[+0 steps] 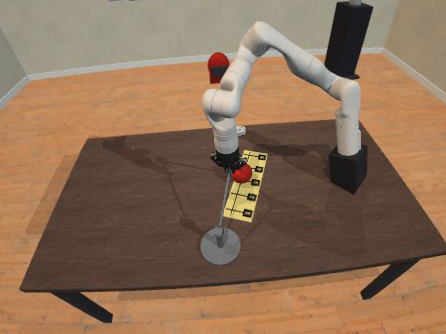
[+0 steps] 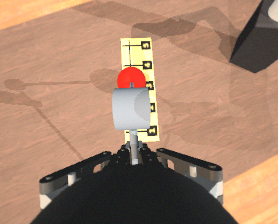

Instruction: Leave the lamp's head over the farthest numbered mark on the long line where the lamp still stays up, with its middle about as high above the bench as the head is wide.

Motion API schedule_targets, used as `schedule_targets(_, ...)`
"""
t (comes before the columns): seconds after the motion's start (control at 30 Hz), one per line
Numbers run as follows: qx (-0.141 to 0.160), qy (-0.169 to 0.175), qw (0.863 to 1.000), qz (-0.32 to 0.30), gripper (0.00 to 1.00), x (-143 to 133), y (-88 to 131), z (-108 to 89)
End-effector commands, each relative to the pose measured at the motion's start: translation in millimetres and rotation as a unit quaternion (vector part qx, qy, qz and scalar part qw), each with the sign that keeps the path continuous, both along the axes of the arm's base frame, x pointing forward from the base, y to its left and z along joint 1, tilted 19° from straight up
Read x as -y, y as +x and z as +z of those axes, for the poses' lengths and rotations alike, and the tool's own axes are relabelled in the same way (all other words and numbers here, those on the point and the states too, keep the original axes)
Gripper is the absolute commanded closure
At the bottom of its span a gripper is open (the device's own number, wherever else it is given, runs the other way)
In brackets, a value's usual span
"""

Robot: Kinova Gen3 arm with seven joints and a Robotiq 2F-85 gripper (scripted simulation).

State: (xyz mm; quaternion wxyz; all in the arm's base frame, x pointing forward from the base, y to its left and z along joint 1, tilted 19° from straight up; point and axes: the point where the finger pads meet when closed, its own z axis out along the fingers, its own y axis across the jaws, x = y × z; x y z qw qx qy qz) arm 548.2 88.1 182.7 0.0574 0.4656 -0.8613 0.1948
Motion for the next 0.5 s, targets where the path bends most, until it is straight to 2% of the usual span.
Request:
schedule_targets(0.0, 0.007, 0.004, 1.000, 0.005, 1.00, -11.8, 4.0, 8.2)
schedule_targets(0.47, 0.007, 0.004, 1.000, 0.005, 1.00, -17.5, 6.0, 12.1)
